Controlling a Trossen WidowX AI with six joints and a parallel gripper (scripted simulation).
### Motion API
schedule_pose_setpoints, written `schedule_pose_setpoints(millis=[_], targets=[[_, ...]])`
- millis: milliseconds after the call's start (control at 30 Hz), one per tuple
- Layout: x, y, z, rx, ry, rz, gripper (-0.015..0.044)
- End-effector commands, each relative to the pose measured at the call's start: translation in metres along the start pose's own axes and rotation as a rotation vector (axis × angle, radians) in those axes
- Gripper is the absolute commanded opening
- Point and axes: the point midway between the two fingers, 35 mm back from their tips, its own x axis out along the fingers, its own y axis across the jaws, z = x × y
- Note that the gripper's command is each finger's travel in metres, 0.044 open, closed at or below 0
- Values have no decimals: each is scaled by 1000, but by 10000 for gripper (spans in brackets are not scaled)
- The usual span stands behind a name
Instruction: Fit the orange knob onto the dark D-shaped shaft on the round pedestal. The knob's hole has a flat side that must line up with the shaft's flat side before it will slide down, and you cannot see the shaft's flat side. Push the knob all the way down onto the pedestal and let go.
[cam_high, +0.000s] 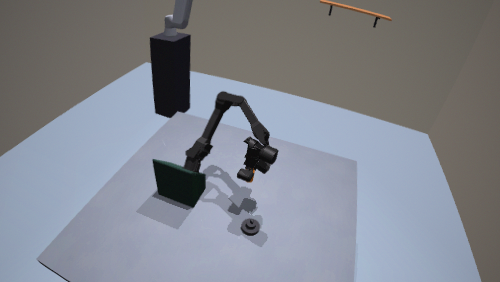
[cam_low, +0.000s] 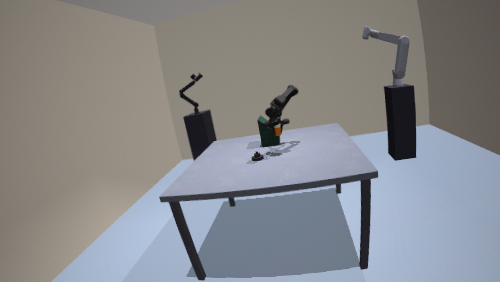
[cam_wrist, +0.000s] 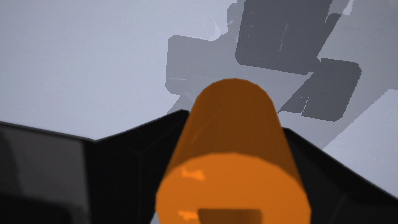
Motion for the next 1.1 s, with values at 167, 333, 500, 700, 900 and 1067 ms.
schedule_pose_setpoints(millis=[167,333,500,700,900,1067], targets=[[0,-18,20,-5,-13,-4,0],[3,-29,29,-5,-14,-5,0],[5,-40,38,-5,-14,-6,0],[9,-55,48,-6,-15,-7,0],[13,-70,57,-6,-15,-8,0],[17,-83,63,-7,-16,-8,0]])
